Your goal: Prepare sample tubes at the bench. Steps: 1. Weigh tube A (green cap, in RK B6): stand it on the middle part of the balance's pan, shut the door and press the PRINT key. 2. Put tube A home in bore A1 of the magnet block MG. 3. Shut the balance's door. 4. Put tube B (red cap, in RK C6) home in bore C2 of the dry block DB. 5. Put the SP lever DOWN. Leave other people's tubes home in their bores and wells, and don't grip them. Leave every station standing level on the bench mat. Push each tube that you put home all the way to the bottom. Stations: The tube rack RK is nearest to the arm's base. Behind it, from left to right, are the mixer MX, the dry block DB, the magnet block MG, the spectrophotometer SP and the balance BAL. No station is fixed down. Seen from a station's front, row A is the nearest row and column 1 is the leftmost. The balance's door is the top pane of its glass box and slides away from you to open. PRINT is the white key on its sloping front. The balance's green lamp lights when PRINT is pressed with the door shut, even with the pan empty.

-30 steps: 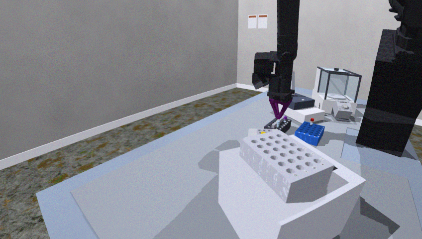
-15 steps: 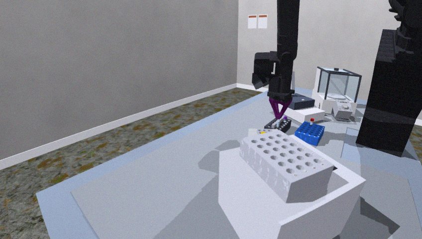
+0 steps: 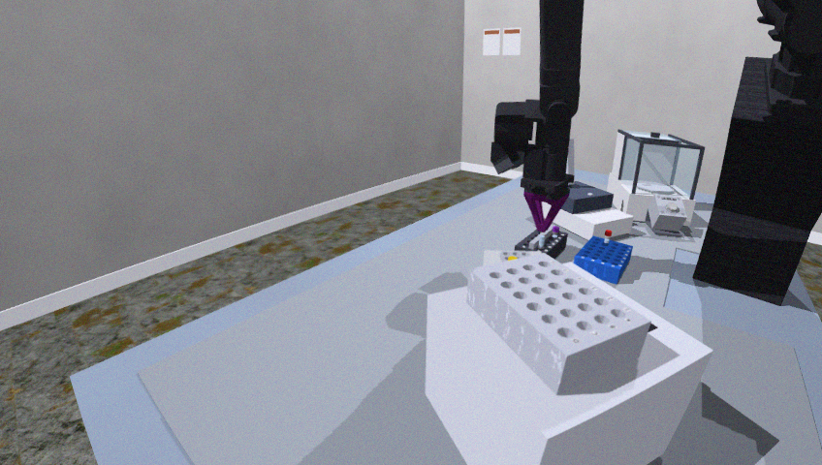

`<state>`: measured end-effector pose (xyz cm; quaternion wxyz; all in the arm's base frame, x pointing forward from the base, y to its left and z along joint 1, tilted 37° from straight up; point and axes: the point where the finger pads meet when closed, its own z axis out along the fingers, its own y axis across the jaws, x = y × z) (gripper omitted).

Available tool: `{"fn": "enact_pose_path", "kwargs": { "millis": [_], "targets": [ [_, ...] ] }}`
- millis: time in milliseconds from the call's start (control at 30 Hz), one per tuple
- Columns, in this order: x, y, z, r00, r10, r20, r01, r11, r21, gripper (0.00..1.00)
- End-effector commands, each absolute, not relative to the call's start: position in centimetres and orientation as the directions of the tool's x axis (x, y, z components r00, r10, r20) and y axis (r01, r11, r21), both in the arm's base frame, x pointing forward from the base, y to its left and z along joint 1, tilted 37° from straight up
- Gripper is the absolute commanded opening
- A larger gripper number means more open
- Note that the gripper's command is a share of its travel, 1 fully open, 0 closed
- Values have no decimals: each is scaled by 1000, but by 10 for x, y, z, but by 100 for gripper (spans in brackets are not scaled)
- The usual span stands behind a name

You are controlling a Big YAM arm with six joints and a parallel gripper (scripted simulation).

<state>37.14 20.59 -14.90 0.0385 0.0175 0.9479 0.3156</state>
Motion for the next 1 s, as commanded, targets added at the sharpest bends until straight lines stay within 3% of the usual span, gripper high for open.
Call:
{"fn": "enact_pose_path", "kwargs": {
  "millis": [0,967],
  "targets": [
    [372,207,-147,-996,62,-67,9,799,601,9],
    [372,207,-147,-996,62,-67,9,799,601,9]
  ]
}}
